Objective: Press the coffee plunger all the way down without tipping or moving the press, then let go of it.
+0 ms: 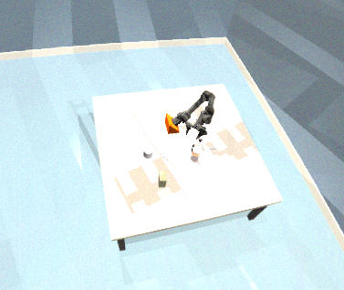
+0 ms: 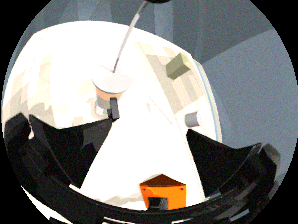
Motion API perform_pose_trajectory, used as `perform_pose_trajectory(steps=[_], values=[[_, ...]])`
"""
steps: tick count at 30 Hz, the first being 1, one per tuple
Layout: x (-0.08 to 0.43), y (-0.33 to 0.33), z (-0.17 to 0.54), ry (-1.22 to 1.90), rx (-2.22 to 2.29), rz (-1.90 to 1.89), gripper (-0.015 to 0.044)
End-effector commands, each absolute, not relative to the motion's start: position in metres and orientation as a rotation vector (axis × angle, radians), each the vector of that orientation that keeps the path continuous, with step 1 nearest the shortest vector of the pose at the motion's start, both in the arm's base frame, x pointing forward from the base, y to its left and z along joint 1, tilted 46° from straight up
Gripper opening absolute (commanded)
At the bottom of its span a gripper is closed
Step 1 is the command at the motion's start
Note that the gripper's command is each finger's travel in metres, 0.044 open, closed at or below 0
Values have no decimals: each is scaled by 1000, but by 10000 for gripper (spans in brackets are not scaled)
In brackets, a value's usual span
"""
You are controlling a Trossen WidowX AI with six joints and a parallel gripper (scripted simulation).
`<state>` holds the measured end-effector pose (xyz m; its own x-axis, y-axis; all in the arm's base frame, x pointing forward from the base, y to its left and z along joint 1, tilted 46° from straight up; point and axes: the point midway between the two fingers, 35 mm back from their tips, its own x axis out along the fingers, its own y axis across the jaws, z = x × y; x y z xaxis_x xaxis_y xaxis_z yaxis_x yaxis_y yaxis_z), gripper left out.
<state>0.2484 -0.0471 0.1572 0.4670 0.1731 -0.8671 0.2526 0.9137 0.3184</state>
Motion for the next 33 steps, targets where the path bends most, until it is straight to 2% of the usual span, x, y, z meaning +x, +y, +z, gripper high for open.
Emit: perform_pose_trajectory(steps=[1,6,11,24,33], values=[[273,-63,183,982,544,109,440],[299,-105,227,720,660,318,440],[301,-160,270,412,697,448,440],[300,-120,230,398,697,452,440],[305,-117,228,401,695,452,440]])
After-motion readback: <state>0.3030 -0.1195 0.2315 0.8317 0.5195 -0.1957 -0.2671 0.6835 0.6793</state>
